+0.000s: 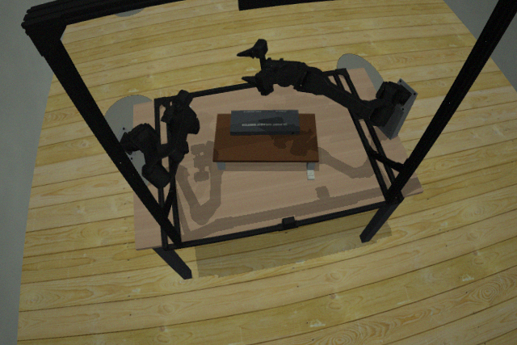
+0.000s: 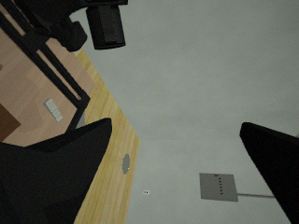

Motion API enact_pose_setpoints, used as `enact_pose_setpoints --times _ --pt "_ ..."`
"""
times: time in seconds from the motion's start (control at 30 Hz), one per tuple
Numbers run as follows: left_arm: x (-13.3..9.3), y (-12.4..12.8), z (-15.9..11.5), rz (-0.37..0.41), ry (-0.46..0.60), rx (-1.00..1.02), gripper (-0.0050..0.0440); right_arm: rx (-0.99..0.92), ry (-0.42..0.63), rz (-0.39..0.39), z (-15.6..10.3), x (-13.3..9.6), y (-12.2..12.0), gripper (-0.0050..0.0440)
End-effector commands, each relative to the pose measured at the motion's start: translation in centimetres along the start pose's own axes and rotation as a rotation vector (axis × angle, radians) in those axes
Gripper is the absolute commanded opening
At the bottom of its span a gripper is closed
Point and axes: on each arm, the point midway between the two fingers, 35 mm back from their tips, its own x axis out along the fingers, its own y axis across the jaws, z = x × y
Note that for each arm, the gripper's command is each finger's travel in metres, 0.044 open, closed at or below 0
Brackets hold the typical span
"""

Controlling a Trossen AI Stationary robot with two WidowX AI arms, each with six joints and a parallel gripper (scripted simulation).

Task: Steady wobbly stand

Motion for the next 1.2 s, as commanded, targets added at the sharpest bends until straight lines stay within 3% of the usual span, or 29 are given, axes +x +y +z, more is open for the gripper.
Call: enact_pose_setpoints --times 0.0,0.17,0.4,0.73,0.97,1.17 --pt "0.0 0.0 0.0 0.000 0.000 0.000 0.0440 0.021 0.138 0.112 -5.0 -0.9 3.0 0.0440" --pt "0.0 0.0 0.0 0.000 0.000 0.000 0.0440 0.061 0.292 0.270 -10.3 -3.4 7.4 0.0440" --pt "0.0 0.0 0.0 0.000 0.000 0.000 0.0440 0.076 0.304 0.272 -10.8 -3.0 7.3 0.0440" --pt "0.0 0.0 0.0 0.000 0.000 0.000 0.0440 0.205 0.546 0.590 -18.7 -10.9 16.1 0.0440" --pt "0.0 0.0 0.0 0.000 0.000 0.000 0.0440 0.219 0.557 0.590 -19.0 -10.7 16.2 0.0440" --pt "0.0 0.0 0.0 0.000 0.000 0.000 0.0440 0.331 0.665 0.775 -21.8 -16.7 21.2 0.0440"
